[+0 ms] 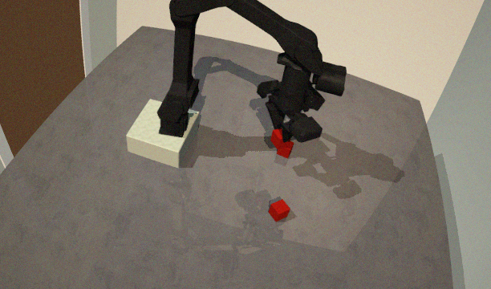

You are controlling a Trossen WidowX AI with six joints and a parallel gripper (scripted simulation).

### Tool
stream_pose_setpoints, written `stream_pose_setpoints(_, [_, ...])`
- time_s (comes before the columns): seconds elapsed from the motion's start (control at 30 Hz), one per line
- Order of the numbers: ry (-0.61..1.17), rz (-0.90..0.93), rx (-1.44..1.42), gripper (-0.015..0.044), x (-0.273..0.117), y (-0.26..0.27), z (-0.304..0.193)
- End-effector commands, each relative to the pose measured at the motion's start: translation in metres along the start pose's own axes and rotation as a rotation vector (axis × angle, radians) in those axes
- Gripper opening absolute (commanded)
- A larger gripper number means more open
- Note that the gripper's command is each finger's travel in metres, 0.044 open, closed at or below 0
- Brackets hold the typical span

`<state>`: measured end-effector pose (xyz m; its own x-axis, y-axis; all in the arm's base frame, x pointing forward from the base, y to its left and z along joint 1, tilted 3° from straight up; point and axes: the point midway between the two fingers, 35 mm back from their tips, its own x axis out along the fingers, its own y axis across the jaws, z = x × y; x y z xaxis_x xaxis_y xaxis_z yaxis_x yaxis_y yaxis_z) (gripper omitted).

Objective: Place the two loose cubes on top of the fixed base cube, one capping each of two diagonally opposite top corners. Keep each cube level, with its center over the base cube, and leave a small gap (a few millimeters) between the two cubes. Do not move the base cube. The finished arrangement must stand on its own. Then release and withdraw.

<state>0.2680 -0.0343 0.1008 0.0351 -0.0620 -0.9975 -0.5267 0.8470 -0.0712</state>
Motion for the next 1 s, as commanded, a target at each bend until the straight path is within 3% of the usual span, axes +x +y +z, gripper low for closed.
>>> stream_pose_setpoints(0.0, [0.008,0.01,0.132,0.0105,0.006,0.004,0.007])
stream_pose_setpoints(0.97, [0.011,0.01,0.984,0.0105,0.022,0.034,0.044])
